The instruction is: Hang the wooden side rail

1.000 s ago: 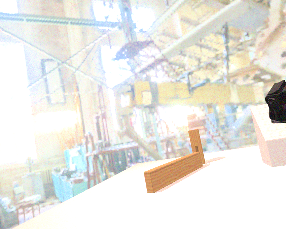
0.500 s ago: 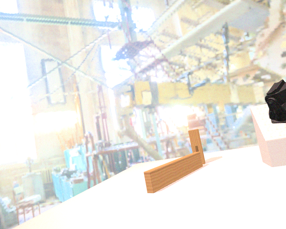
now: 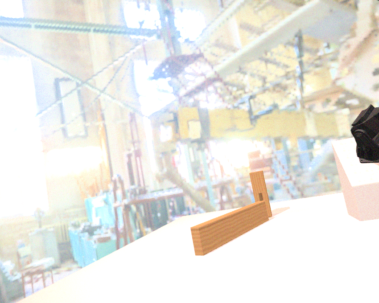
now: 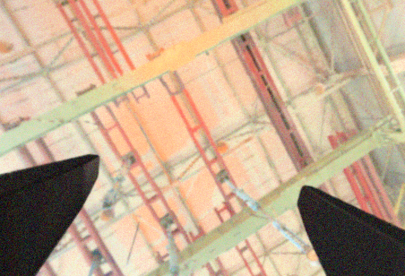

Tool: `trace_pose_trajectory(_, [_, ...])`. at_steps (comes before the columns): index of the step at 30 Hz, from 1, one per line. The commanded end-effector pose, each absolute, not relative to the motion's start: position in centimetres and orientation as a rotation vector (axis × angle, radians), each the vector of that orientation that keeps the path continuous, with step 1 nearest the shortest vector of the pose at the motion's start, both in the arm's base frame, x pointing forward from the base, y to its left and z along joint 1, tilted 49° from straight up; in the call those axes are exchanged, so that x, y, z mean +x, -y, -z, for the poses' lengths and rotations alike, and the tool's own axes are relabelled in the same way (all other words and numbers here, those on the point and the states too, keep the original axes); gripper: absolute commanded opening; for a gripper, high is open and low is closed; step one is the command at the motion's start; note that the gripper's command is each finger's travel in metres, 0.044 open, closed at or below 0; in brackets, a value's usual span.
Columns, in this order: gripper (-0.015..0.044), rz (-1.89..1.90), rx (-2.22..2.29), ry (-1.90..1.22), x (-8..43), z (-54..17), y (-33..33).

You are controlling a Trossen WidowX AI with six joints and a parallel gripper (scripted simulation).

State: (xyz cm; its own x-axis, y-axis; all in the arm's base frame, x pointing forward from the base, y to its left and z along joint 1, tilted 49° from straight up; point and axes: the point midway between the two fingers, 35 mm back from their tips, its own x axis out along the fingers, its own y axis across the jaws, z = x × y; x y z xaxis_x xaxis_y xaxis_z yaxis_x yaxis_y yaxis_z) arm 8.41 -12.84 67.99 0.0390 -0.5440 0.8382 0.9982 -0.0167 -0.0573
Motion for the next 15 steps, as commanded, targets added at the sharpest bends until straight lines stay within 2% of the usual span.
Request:
trace_pose_trajectory(1, [0.044, 1.37, -0.932, 0.578, 12.9, -66.2, 14.7])
trace_pose_trajectory(15, [0.044, 1.182, -1.227, 0.208, 24.0, -59.3, 19.0])
